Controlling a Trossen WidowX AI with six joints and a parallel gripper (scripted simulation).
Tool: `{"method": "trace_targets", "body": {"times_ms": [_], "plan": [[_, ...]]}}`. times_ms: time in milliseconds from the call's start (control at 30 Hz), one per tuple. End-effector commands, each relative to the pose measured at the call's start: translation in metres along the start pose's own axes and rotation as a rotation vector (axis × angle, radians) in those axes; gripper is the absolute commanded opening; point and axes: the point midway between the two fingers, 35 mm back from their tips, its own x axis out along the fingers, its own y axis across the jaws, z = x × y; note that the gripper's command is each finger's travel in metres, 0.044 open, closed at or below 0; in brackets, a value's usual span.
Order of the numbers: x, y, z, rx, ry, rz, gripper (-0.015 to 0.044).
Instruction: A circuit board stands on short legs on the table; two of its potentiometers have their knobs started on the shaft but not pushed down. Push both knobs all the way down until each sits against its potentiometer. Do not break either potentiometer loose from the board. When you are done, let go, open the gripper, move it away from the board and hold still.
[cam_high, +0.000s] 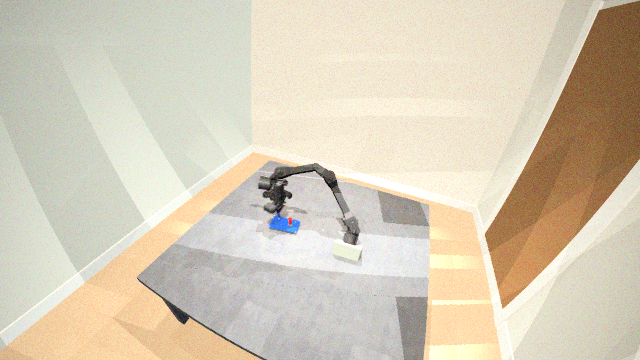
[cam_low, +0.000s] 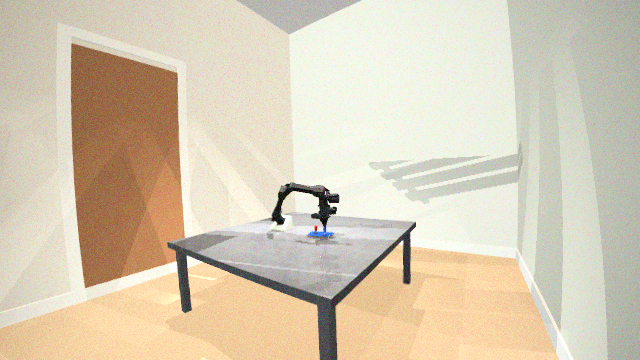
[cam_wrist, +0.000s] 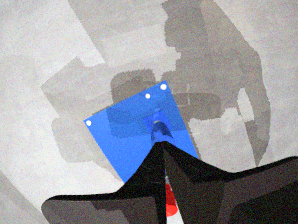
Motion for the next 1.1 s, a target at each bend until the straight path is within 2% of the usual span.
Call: {"method": "trace_targets", "body": {"times_ms": [0,1067], "plan": [[0.0102,-0.0037,0.0012,0.009,0.008,-0.011,0.0],[0.0154,-0.0038,0.0011,0.009,0.008,-0.011,0.0]]}}
